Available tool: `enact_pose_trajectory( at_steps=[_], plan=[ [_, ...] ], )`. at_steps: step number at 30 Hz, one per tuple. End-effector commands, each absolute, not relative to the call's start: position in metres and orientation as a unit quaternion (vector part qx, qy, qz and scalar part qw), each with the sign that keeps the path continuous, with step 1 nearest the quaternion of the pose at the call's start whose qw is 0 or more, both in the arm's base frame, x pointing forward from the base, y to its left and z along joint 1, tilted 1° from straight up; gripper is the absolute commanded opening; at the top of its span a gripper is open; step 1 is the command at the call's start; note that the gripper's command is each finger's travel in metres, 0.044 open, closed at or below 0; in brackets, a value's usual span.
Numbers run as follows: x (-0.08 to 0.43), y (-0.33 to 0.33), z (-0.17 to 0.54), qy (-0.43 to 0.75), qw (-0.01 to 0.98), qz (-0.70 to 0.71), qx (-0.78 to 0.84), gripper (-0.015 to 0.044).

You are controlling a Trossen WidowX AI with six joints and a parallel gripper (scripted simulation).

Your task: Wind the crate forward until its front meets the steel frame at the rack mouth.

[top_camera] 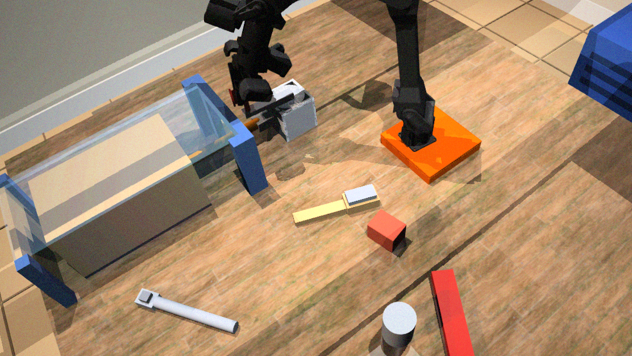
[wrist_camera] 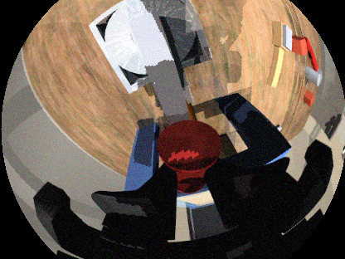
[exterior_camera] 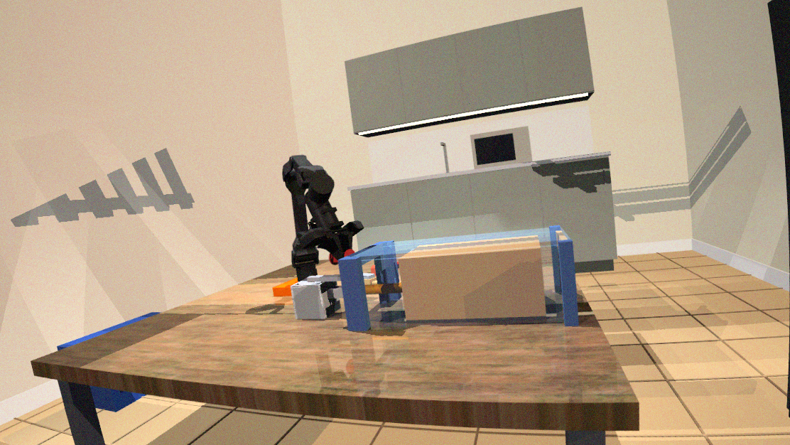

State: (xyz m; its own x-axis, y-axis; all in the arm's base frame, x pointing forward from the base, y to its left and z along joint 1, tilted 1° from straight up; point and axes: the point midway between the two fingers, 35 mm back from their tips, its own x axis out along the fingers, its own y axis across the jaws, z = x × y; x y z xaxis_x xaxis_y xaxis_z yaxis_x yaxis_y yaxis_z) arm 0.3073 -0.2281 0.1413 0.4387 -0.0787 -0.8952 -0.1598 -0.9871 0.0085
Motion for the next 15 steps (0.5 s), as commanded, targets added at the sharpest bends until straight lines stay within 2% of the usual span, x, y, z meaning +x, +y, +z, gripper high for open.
enact_pose_trajectory(
  at_steps=[1,15],
  plan=[
    [0.307,-0.222,0.139,0.068,0.042,0.526,-0.847,0.0],
    [0.305,-0.209,0.139,0.068,0.043,0.526,-0.847,0.0]
  ],
)
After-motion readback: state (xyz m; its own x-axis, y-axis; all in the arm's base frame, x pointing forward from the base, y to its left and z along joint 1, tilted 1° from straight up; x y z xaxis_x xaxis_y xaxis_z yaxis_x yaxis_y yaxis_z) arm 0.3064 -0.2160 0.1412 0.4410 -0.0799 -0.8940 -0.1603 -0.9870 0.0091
